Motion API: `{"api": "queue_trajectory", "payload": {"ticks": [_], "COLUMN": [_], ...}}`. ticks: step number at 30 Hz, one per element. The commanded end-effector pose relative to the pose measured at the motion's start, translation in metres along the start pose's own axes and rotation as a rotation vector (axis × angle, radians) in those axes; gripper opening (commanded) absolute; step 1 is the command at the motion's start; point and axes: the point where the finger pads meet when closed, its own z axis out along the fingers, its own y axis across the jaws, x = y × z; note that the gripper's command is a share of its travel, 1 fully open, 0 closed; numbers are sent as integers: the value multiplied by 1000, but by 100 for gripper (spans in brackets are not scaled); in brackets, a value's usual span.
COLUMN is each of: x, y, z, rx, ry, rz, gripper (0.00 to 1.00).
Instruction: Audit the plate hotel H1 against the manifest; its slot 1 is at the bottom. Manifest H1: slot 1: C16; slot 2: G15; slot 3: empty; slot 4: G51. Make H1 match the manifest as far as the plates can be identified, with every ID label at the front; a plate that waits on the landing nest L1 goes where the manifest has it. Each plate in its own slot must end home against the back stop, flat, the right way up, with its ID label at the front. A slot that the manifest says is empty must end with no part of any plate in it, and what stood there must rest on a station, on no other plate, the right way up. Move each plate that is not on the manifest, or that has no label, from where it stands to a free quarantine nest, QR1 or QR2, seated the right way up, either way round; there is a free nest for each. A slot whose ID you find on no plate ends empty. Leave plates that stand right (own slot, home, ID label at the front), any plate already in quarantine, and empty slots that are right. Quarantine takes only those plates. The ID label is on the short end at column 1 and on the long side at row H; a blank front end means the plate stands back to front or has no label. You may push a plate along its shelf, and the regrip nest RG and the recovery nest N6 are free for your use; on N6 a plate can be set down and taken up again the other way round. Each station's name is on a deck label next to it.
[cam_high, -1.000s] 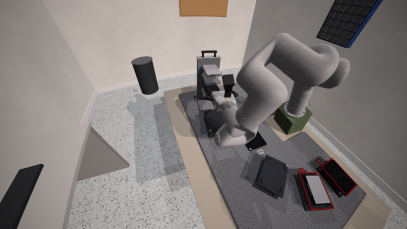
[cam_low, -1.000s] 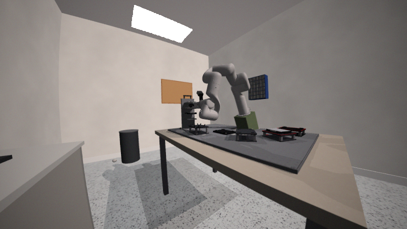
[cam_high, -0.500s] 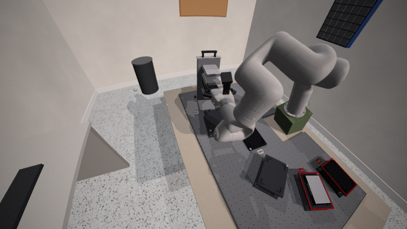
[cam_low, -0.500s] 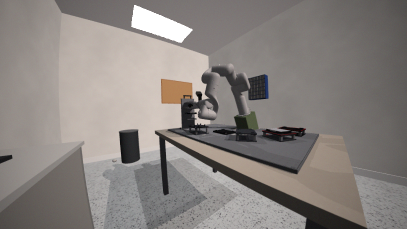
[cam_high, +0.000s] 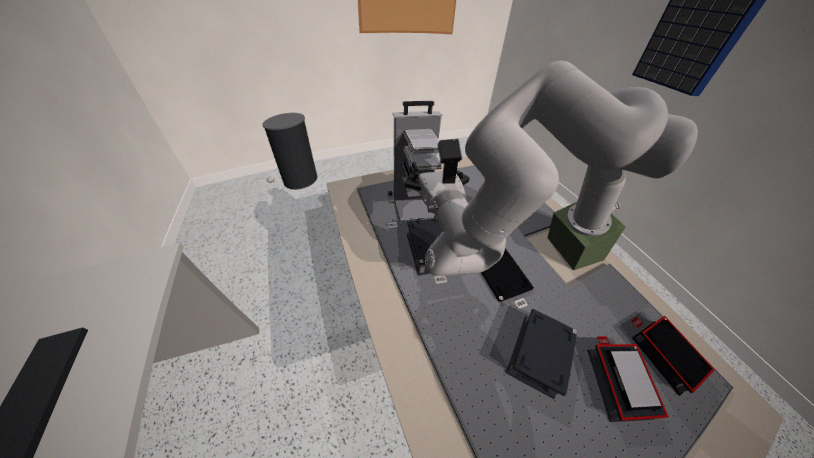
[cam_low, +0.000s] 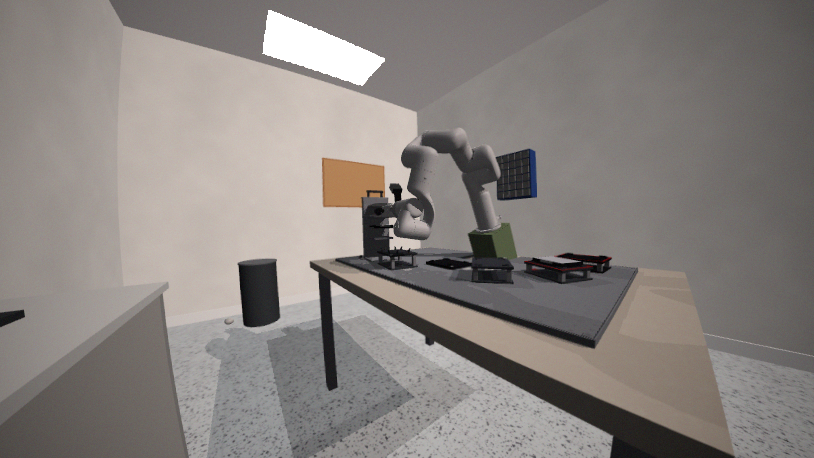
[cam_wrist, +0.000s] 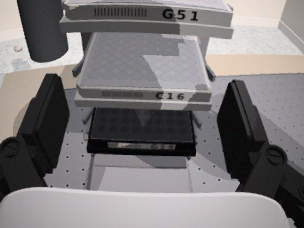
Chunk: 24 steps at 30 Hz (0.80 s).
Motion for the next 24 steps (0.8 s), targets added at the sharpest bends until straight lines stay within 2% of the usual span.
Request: {"api": "queue_trajectory", "payload": {"ticks": [1,24], "x": [1,1], "y": [-1,-1], "z": [2,13], "rx": [0,0], "ry": [0,0], "rz": [3,3], "gripper": [100,100]}}
